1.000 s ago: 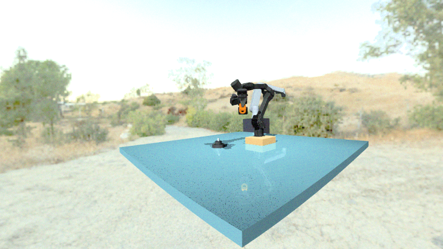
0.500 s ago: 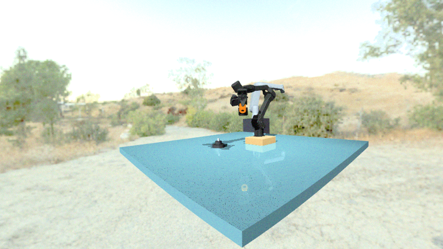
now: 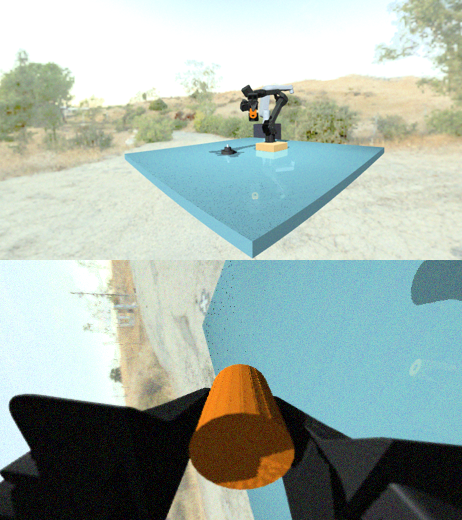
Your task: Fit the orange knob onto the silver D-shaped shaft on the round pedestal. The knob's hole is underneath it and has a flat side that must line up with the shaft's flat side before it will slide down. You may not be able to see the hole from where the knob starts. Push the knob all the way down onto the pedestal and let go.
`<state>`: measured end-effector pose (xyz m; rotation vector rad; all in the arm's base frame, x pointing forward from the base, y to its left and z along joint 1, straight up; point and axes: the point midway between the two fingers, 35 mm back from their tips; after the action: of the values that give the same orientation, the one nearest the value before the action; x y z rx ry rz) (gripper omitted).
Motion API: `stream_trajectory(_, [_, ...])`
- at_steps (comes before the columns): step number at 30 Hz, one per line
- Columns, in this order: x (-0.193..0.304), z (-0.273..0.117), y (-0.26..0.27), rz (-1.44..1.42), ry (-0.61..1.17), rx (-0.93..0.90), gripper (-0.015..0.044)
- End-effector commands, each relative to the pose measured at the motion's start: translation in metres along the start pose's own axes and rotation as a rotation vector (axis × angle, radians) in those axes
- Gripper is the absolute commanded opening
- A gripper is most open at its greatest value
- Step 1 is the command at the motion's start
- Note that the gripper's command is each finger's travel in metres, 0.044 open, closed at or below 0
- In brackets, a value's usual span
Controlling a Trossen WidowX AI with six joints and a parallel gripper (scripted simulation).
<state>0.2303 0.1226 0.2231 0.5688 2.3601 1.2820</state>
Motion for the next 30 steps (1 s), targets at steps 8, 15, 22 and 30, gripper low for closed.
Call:
stream_trajectory(8, [0.000, 0.000, 0.001, -0.005, -0.002, -0.002, 0.0000])
stream_trajectory(15, [0.000, 0.000, 0.001, -0.005, -0.002, -0.002, 0.0000])
stream_trajectory(22, [0.000, 0.002, -0.001, -0.007, -0.002, -0.001, 0.0000])
stream_trajectory(30, [0.002, 0.014, -0.011, -0.006, 0.024, 0.168, 0.0000])
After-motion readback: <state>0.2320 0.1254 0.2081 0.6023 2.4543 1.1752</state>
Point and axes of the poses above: the point midway between the two fingers, 35 mm back from their tips, its own z axis out along the fingers, its own y axis across the jaws, x = y × z, and after that the axes turned 9 degrees about -z, right-handed
